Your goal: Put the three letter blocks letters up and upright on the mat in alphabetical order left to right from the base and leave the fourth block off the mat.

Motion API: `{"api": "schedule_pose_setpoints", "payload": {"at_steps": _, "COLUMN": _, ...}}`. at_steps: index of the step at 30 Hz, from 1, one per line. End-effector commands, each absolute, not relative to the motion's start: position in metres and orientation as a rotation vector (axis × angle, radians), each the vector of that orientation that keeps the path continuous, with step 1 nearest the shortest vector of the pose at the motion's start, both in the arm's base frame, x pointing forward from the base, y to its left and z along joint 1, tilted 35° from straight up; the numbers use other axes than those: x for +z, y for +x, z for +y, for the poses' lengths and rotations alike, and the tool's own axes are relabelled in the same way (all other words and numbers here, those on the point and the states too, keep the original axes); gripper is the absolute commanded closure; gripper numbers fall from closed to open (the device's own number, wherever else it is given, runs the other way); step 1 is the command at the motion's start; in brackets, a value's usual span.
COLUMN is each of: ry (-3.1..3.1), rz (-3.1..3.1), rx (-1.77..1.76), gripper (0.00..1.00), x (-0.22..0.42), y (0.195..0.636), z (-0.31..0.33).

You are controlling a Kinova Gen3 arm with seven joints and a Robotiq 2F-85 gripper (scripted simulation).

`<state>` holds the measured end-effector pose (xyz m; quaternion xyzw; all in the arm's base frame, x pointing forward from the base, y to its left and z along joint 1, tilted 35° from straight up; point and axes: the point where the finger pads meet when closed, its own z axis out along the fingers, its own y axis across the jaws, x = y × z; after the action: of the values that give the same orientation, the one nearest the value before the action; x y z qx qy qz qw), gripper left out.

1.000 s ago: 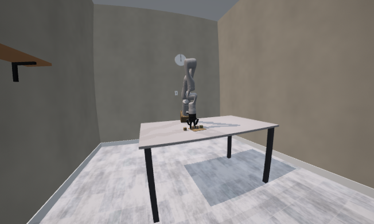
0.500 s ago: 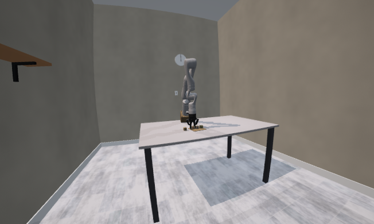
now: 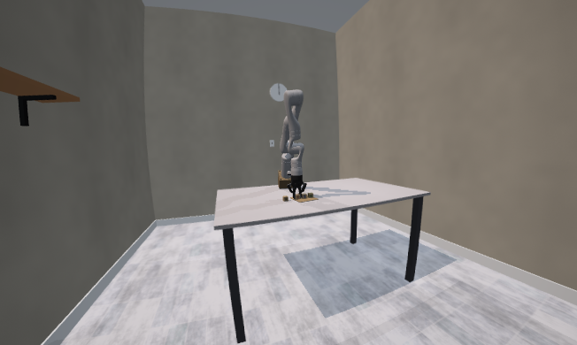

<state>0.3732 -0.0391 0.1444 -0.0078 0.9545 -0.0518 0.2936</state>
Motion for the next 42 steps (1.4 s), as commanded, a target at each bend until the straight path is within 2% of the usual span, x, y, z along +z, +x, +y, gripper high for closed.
{"api": "schedule_pose_setpoints", "payload": {"at_steps": 1, "ry": -0.021, "rz": 2.541, "rx": -0.138, "gripper": 0.74, "x": 0.1448, "y": 0.3733, "z": -0.039}}
{"api": "schedule_pose_setpoints", "payload": {"at_steps": 5, "ry": -0.021, "rz": 2.541, "rx": -0.138, "gripper": 0.7, "x": 0.1448, "y": 0.3733, "z": -0.039}}
{"api": "schedule_pose_setpoints", "payload": {"at_steps": 6, "ry": -0.021, "rz": 2.541, "rx": -0.138, "gripper": 0.66, "x": 0.1448, "y": 0.3733, "z": -0.039}}
{"api": "schedule_pose_setpoints", "payload": {"at_steps": 8, "ry": -0.021, "rz": 2.541, "rx": -0.138, "gripper": 0.66, "x": 0.1448, "y": 0.3733, "z": -0.039}}
{"api": "schedule_pose_setpoints", "payload": {"at_steps": 9, "ry": -0.021, "rz": 2.541, "rx": -0.138, "gripper": 0.62, "x": 0.1448, "y": 0.3733, "z": -0.039}}
{"api": "schedule_pose_setpoints", "payload": {"at_steps": 11, "ry": -0.021, "rz": 2.541, "rx": -0.138, "gripper": 0.62, "x": 0.1448, "y": 0.3733, "z": -0.039}}
{"api": "schedule_pose_setpoints", "payload": {"at_steps": 12, "ry": -0.021, "rz": 2.541, "rx": -0.138, "gripper": 0.58, "x": 0.1448, "y": 0.3733, "z": -0.039}}
{"api": "schedule_pose_setpoints", "payload": {"at_steps": 14, "ry": -0.021, "rz": 2.541, "rx": -0.138, "gripper": 0.58, "x": 0.1448, "y": 0.3733, "z": -0.039}}
{"api": "schedule_pose_setpoints", "payload": {"at_steps": 15, "ry": -0.021, "rz": 2.541, "rx": -0.138, "gripper": 0.54, "x": 0.1448, "y": 0.3733, "z": -0.039}}
{"api": "schedule_pose_setpoints", "payload": {"at_steps": 42, "ry": -0.021, "rz": 2.541, "rx": -0.138, "gripper": 0.54, "x": 0.1459, "y": 0.3726, "z": -0.0389}}
